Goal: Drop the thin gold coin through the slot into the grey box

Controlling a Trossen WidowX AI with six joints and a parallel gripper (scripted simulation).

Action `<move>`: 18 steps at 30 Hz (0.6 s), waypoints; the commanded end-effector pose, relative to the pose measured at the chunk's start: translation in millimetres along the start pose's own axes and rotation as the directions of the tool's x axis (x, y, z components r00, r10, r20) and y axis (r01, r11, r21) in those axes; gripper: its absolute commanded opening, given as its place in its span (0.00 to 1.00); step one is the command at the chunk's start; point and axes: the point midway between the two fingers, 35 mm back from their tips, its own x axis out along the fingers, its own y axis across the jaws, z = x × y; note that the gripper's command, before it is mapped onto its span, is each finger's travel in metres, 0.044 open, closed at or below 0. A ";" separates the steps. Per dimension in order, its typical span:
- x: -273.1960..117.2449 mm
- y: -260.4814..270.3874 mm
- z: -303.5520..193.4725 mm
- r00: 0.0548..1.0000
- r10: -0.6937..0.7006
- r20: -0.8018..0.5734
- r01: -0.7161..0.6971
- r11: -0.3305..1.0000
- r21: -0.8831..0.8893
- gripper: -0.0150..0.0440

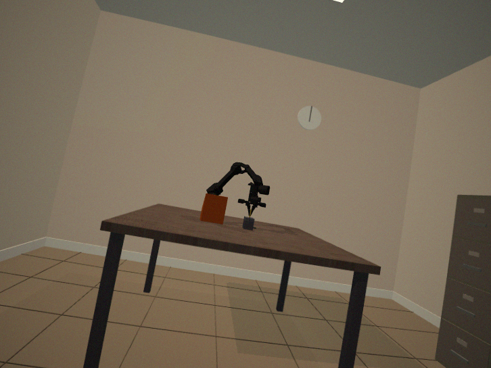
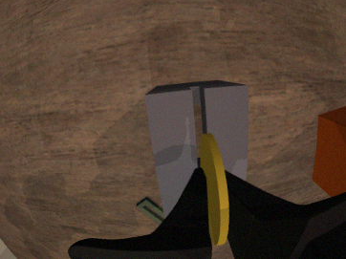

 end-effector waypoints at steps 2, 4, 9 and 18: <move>-0.3 0.2 0.0 1.000 0.000 0.000 0.000 1.000 -0.001 0.43; -0.3 0.2 0.0 1.000 0.000 0.000 0.000 1.000 -0.001 0.52; -0.3 0.2 0.0 1.000 0.000 0.000 0.000 1.000 -0.001 0.53; -17.3 0.2 0.4 1.000 0.000 0.001 0.000 1.000 0.000 0.75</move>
